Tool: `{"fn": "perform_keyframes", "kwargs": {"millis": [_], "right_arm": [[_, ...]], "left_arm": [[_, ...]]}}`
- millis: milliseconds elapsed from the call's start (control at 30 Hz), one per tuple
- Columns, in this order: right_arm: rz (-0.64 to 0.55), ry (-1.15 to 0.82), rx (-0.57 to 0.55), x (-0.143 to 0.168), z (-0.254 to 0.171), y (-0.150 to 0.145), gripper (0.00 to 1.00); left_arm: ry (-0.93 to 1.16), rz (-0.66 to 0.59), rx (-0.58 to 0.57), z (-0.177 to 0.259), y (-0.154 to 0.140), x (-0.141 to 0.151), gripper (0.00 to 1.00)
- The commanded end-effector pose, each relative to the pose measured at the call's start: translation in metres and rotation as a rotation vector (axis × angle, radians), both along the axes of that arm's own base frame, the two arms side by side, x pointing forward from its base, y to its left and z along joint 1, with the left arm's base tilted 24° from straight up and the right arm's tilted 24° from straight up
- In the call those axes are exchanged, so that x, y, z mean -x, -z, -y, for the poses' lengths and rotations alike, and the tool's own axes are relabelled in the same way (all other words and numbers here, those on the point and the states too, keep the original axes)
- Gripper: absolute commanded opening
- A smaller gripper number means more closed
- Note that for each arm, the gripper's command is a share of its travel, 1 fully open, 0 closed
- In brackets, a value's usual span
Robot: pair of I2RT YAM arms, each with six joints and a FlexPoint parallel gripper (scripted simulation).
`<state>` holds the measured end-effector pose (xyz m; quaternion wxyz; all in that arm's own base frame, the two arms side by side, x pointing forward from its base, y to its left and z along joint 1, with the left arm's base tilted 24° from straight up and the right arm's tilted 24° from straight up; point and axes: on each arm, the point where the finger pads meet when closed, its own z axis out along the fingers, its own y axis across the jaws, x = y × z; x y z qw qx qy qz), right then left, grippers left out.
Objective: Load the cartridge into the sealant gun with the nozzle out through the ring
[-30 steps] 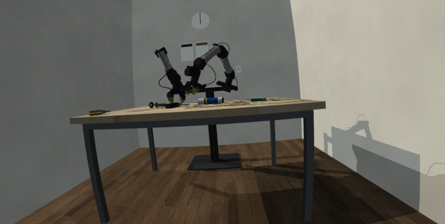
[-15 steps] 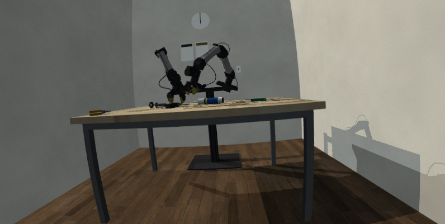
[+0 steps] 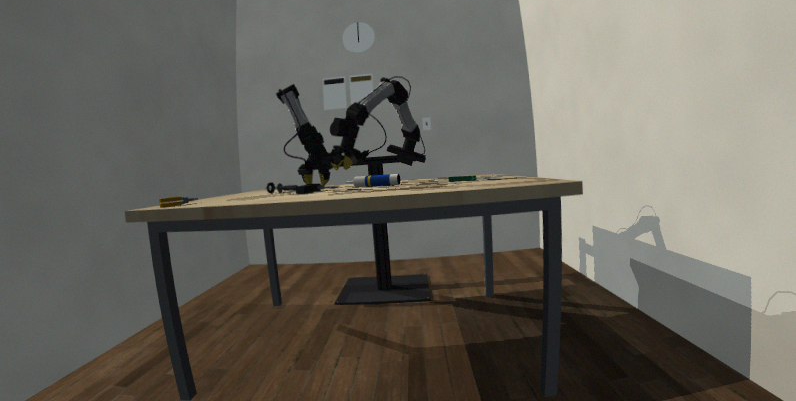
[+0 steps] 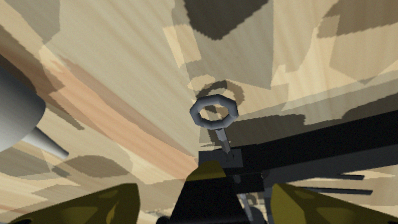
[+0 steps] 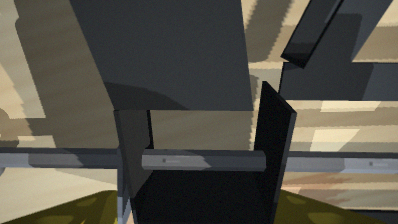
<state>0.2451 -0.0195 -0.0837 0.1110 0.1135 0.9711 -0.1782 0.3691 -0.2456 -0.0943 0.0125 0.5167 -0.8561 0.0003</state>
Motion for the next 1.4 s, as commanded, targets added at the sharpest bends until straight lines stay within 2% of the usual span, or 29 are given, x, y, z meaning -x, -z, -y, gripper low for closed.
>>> {"fn": "perform_keyframes", "kwargs": {"millis": [0,233,300,700,1000,1100,1267,1367], "right_arm": [[-0.004,-0.014,0.007,0.000,-0.002,0.000,0.64],[0.005,-0.009,0.000,-0.002,-0.002,0.001,0.42],[0.005,-0.009,0.000,-0.002,-0.002,0.001,0.42],[0.005,-0.009,0.000,-0.002,-0.002,0.001,0.04],[0.005,-0.009,0.000,-0.002,-0.002,0.001,0.03],[0.005,-0.009,0.000,-0.002,-0.002,0.001,0.03],[0.005,-0.009,0.000,-0.002,-0.002,0.001,0.03],[0.005,-0.009,0.000,-0.002,-0.002,0.001,0.03]], "left_arm": [[-0.002,0.056,0.027,0.002,-0.027,-0.013,0.62],[-0.002,0.056,0.027,0.002,-0.027,-0.013,0.62],[-0.002,0.056,0.027,0.002,-0.027,-0.013,0.62],[-0.002,0.056,0.027,0.002,-0.027,-0.013,0.62],[-0.003,0.055,0.032,0.002,-0.023,-0.014,0.62],[0.000,0.058,0.042,0.008,-0.004,-0.019,0.62],[0.002,-0.008,0.005,-0.004,0.048,0.003,0.62],[-0.001,-0.005,0.009,-0.002,0.051,-0.002,0.62]]}}
